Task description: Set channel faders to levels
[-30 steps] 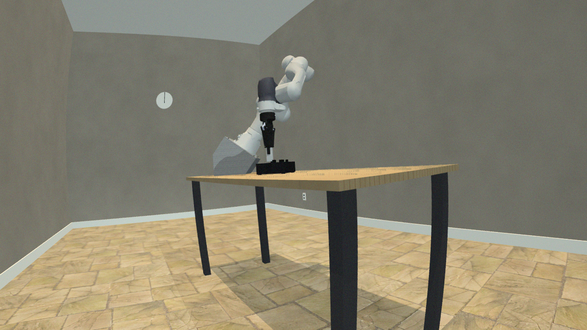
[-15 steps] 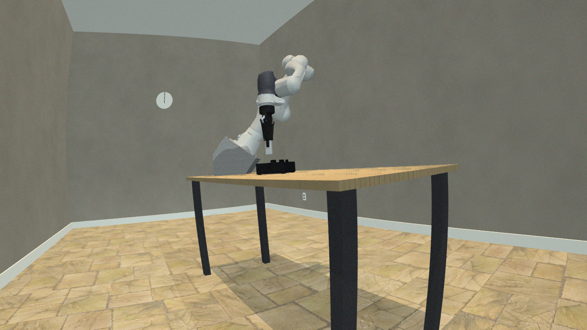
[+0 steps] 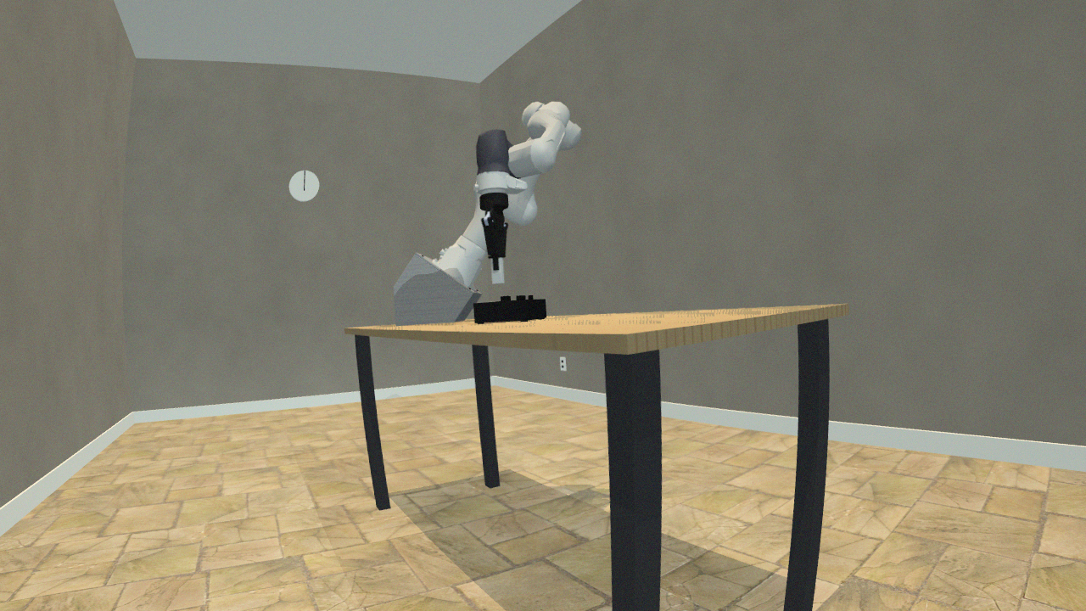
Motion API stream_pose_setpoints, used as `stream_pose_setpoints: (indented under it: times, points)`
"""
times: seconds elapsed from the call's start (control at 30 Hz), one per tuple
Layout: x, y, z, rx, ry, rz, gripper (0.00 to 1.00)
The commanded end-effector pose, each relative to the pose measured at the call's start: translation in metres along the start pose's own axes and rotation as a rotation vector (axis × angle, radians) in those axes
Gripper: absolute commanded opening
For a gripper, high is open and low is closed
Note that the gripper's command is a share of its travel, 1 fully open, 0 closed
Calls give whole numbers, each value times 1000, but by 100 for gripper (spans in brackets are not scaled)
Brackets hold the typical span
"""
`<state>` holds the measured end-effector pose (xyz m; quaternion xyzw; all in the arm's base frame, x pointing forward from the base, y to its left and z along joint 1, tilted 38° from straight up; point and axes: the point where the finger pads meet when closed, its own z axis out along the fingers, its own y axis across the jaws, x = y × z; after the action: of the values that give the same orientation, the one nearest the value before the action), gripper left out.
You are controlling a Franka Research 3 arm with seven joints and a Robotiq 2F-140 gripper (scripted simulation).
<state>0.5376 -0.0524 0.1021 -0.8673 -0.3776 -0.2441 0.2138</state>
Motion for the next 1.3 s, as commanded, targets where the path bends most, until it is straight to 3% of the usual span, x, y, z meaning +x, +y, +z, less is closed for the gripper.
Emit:
stream_pose_setpoints:
  times: [0.0, 0.1, 0.23, 0.3, 1.27]
  points:
    - [-2, -1, -1, 4, -1, 8, 0]
    - [-1, -7, -1, 4, 0, 8, 0]
    - [4, -55, 2, 5, 1, 7, 0]
    - [4, -68, 3, 4, -1, 8, 0]
    - [4, -68, 3, 4, -1, 8, 0]
